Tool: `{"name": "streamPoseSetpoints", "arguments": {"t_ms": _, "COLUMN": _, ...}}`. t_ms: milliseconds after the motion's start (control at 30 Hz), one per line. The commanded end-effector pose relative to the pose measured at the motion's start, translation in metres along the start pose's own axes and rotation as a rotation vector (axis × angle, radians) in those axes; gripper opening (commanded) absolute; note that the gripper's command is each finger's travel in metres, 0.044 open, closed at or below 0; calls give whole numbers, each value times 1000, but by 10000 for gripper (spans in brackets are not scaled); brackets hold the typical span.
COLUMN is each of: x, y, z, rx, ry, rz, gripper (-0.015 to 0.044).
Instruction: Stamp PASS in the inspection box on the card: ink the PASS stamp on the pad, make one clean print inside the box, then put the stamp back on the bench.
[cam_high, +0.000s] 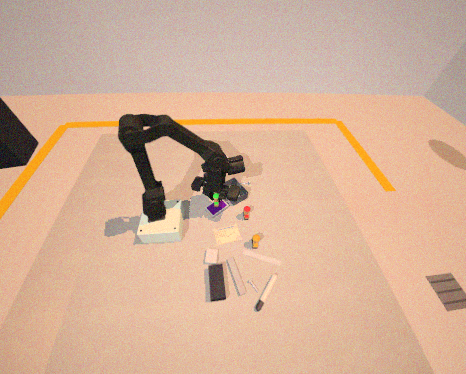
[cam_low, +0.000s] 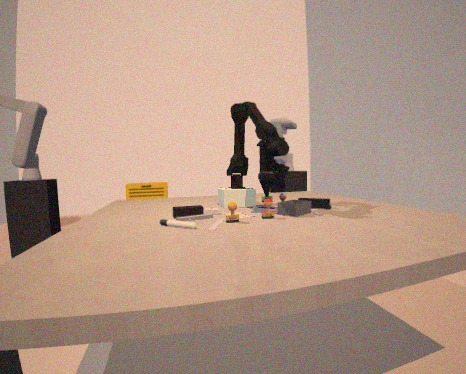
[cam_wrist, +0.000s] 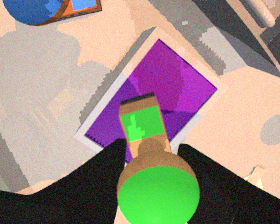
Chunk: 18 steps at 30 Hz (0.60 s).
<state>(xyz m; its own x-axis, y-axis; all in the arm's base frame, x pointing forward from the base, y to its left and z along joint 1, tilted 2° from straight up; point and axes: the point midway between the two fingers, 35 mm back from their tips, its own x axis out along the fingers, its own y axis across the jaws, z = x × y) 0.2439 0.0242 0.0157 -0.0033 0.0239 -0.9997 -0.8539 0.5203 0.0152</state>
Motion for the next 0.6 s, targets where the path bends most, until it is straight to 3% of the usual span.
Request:
{"name": "streamPoseSetpoints", "arguments": {"t_ms": 0, "x": -10, "y": -2, "z": 1, "rx": -3, "ry": -8, "rz": -14, "gripper": 0}}
{"name": "streamPoseSetpoints", "arguments": {"t_ms": 567, "x": -32, "y": -1, "z": 0, "rx": -3, "ry": -8, "rz": -14, "gripper": 0}}
